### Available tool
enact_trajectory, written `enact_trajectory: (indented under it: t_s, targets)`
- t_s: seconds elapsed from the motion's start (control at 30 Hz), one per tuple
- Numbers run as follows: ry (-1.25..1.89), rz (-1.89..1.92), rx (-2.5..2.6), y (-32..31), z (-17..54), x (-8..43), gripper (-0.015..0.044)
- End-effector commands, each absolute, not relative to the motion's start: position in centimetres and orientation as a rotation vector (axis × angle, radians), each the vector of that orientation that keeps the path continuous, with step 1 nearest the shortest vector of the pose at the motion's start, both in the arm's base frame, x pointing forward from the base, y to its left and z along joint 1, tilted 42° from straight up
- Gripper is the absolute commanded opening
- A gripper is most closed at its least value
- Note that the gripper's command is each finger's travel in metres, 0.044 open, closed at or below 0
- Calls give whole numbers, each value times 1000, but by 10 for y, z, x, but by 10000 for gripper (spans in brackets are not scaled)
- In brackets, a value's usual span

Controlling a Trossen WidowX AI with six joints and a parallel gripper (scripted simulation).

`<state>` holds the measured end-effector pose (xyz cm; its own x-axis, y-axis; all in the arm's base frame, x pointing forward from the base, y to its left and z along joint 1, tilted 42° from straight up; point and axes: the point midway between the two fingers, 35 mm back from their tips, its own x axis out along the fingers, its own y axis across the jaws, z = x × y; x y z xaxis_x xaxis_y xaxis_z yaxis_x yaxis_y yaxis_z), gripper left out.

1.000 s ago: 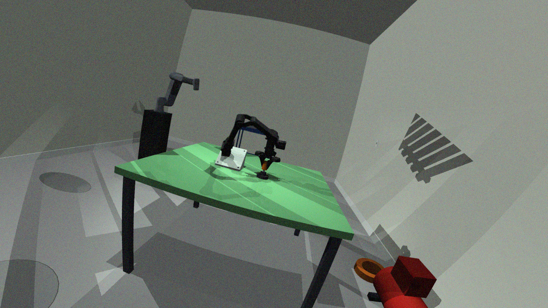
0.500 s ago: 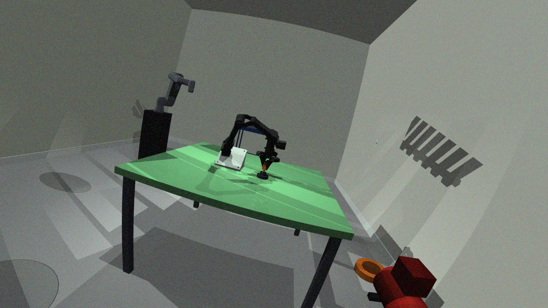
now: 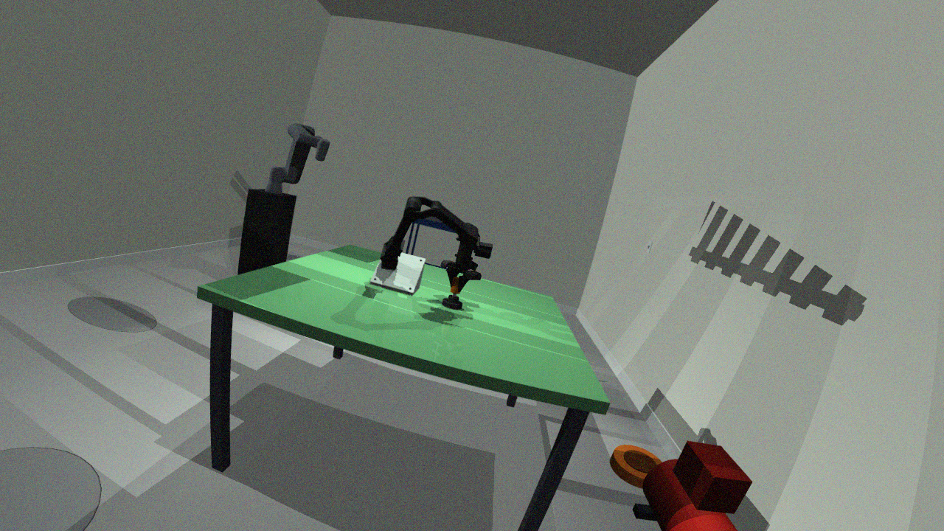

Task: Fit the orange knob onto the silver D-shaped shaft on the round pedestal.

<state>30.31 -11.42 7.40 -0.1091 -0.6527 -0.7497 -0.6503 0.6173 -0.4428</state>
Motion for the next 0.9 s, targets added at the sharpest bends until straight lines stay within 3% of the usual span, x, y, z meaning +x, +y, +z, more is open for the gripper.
enact_trajectory:
  t_s: [0.0,0.63,0.87]
  targets:
    - [1797,-7,-1055,-115,73,303,0]
    - [1797,-7,-1055,-112,77,305,0]
    - [1756,-183,-913,-114,78,306,0]
